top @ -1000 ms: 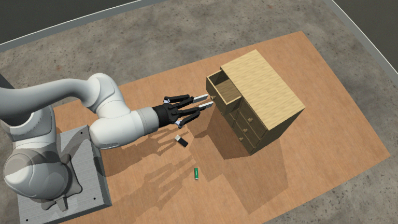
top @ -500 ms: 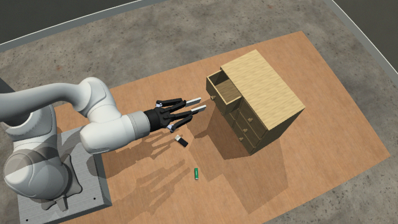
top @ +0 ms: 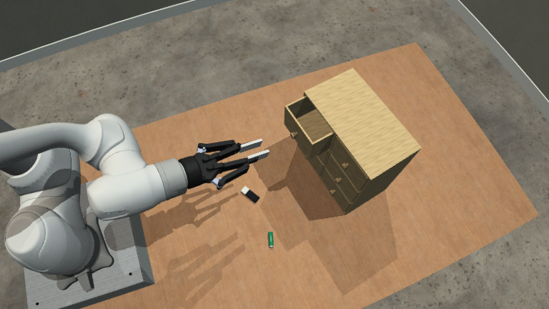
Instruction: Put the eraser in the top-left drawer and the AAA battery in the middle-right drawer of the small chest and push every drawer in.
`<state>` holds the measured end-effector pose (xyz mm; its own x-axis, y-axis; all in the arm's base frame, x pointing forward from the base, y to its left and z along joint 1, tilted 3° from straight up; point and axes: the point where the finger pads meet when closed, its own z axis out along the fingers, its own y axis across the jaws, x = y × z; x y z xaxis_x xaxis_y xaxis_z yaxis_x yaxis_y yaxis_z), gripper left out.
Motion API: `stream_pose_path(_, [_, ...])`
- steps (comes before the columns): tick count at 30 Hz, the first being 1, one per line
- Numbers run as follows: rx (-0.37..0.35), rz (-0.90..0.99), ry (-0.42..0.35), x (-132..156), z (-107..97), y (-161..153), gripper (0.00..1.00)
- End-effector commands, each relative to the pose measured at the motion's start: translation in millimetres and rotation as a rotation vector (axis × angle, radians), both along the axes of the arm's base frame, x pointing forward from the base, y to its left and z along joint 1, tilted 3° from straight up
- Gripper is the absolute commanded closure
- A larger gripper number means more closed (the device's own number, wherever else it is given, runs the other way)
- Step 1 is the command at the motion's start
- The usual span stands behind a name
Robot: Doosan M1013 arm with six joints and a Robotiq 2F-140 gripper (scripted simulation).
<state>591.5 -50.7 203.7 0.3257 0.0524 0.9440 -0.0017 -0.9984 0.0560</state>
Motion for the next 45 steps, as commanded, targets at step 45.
stream_pose_path(45, [0.001,-0.013,0.243,-21.0,19.7,1.3,0.8])
